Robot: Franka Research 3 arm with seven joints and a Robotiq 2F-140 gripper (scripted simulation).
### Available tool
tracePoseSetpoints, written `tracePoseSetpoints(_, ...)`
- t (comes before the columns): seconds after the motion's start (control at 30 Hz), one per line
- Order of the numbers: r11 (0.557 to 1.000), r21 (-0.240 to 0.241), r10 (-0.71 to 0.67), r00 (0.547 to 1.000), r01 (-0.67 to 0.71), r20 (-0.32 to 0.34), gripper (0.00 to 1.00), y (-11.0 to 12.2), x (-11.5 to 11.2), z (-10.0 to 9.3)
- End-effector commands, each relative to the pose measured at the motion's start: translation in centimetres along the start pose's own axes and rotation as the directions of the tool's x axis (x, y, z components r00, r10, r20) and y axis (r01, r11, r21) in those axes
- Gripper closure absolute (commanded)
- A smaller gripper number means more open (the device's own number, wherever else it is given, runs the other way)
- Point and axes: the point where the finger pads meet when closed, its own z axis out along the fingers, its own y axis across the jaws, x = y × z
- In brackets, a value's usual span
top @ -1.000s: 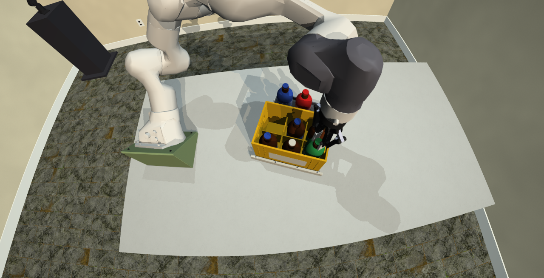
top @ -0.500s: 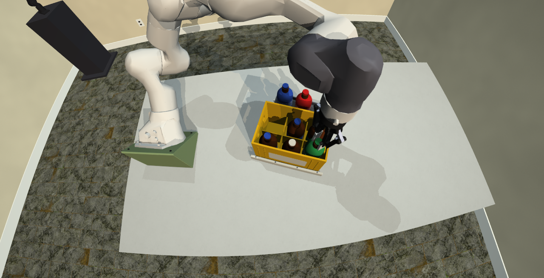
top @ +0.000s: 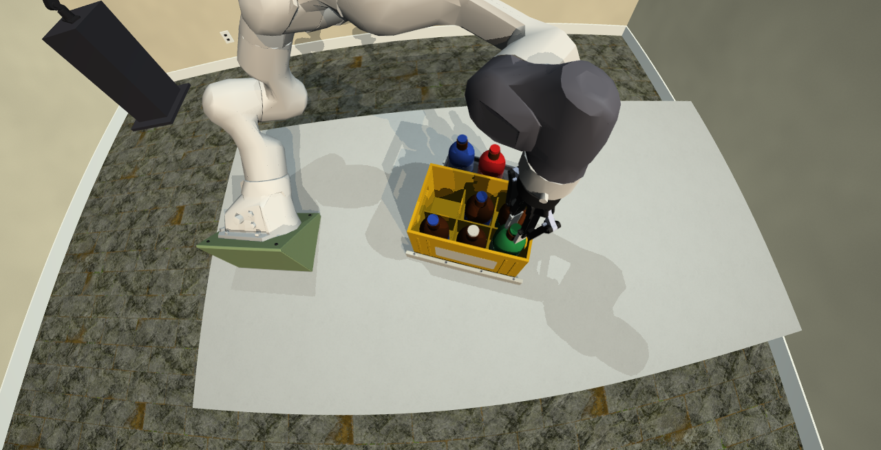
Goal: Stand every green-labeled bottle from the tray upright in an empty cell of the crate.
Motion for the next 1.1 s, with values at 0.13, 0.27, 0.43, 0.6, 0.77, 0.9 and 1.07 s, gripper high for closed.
tracePoseSetpoints(0.13, 1.000, -0.010, -0.004, 1.000, 0.004, -0.009, 1.00, 0.2, 0.2, -0.3)
tracePoseSetpoints(0.27, 1.000, -0.010, -0.004, 1.000, 0.004, -0.009, 1.00, 0.2, 0.2, -0.1)
tracePoseSetpoints(0.43, 1.000, -0.010, -0.004, 1.000, 0.004, -0.009, 1.00, 0.2, 0.2, 0.4)
tracePoseSetpoints(0.6, 1.000, -0.010, -0.004, 1.000, 0.004, -0.009, 1.00, 0.2, 0.2, 0.7)
tracePoseSetpoints(0.77, 1.000, -0.010, -0.004, 1.000, 0.004, -0.009, 1.00, 0.2, 0.2, 1.3)
tracePoseSetpoints(0.9, 1.000, -0.010, -0.004, 1.000, 0.004, -0.009, 1.00, 0.3, 0.2, 1.8)
tracePoseSetpoints(1.07, 1.000, -0.010, -0.004, 1.000, 0.004, -0.009, 1.00, 0.3, 0.2, 2.4)
